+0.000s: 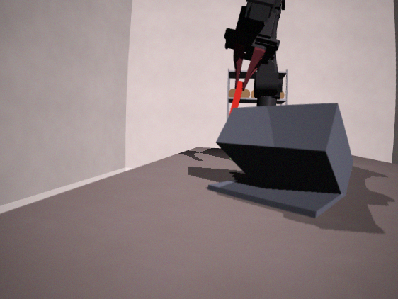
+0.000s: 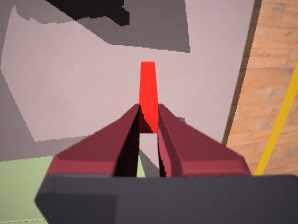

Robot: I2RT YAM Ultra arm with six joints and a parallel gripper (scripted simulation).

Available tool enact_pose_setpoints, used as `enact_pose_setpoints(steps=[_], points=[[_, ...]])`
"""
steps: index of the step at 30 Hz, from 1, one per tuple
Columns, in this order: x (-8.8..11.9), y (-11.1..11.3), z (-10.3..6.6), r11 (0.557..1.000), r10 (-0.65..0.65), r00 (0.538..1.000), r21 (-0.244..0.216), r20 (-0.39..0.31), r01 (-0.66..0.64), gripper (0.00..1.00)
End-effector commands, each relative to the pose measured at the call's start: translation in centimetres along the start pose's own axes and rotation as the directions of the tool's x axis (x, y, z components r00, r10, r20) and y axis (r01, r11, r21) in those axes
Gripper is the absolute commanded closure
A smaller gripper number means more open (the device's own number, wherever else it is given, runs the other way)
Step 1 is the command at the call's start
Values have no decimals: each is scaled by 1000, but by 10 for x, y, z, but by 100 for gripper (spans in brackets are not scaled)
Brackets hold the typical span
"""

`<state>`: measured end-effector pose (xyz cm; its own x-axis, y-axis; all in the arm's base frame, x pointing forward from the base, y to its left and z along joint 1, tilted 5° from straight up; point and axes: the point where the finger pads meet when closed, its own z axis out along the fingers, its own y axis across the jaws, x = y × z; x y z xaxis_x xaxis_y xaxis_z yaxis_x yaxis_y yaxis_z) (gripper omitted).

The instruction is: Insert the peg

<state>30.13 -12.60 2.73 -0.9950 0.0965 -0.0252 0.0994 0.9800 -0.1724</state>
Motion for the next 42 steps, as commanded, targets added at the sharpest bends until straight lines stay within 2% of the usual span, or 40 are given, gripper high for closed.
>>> enact_pose_setpoints(steps=[1, 13, 28, 30, 42], points=[[-25, -4, -18, 998, -50, 995, 47, 91, 45, 100], [-37, 10, -26, 983, -170, 978, 97, 121, 159, 100], [-53, 34, -38, 932, -343, 927, 177, 151, 316, 100], [-53, 34, -38, 932, -343, 927, 177, 151, 316, 100], [-65, 54, -49, 870, -472, 866, 244, 165, 428, 100]])
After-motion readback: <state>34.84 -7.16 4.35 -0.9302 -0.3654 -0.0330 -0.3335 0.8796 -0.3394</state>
